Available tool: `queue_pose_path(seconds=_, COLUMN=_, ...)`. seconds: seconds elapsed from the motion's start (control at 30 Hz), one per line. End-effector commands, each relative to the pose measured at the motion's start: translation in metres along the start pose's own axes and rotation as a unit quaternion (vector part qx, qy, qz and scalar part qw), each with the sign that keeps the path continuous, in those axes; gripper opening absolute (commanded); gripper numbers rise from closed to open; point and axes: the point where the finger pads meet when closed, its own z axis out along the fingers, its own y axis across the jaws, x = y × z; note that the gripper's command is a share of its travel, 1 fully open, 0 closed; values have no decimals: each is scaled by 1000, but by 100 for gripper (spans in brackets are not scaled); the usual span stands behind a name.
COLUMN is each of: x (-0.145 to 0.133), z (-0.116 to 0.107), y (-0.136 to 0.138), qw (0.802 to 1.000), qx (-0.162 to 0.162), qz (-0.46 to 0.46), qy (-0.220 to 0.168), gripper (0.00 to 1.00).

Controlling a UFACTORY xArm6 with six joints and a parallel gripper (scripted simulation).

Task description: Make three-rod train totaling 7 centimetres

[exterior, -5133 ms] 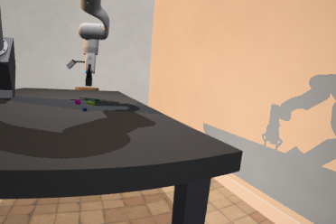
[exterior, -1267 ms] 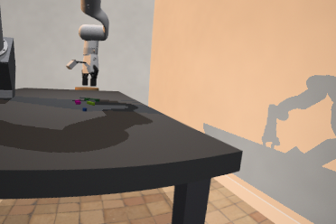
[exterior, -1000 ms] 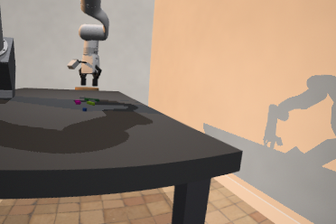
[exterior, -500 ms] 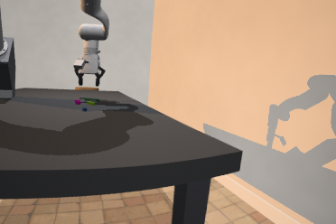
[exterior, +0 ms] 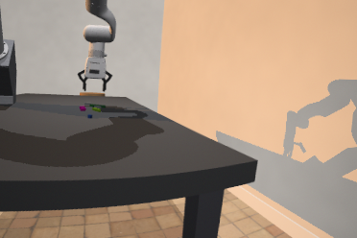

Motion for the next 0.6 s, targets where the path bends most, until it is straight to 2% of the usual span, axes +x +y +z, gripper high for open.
queue_pose_path(seconds=0.0, x=2, z=-1, y=-1, qw=997, qx=-4, qz=-83, qy=-2, gripper=100)
queue_pose_path(seconds=0.2, x=4, z=-1, y=-1, qw=985, qx=-4, qz=-175, qy=-2, gripper=100)
queue_pose_path(seconds=0.43, x=7, z=-1, y=0, qw=958, qx=-4, qz=-286, qy=-2, gripper=100)
queue_pose_path(seconds=0.5, x=7, z=-1, y=0, qw=958, qx=-4, qz=-286, qy=-2, gripper=100)
queue_pose_path(seconds=0.57, x=8, z=-1, y=0, qw=940, qx=-3, qz=-343, qy=-3, gripper=100)
